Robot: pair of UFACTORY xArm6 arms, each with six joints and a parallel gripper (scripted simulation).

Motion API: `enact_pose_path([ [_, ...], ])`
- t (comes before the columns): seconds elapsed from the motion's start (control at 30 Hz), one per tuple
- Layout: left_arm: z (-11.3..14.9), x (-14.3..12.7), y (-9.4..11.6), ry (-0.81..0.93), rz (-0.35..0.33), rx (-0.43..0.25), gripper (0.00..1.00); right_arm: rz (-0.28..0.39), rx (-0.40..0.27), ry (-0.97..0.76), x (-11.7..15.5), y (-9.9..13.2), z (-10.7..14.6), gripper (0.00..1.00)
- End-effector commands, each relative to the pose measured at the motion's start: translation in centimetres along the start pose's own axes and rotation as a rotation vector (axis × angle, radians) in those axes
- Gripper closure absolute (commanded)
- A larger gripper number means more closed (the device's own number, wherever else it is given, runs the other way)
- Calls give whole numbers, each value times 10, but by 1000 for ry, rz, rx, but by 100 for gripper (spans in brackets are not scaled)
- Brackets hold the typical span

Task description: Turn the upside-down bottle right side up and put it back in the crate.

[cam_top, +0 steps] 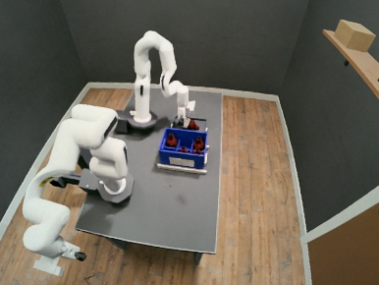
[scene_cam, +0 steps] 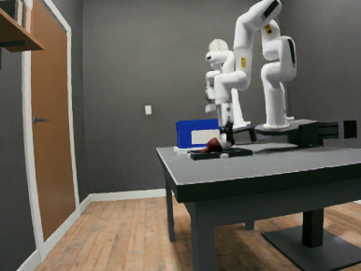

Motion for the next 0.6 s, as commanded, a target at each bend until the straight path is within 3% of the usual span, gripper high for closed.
enact_pose_path([
  [0.0, 1, 0, -3, 1, -5, 8, 14, 0, 4, 0, 0, 2, -1, 0],
  [0.57, 7, -1, -15, 1, -5, 7, 14, 0, 4, 0, 0, 2, -1, 0],
])
Point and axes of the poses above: on each arm, the point where the finger pads meet when closed, its own y axis back along the fingers, its own x axis across the jaws, z = x × y, the point moved 3 cm from there along y, back along the fingers, and after that the axes turned 5 degrees about y, right-handed, at the moved point
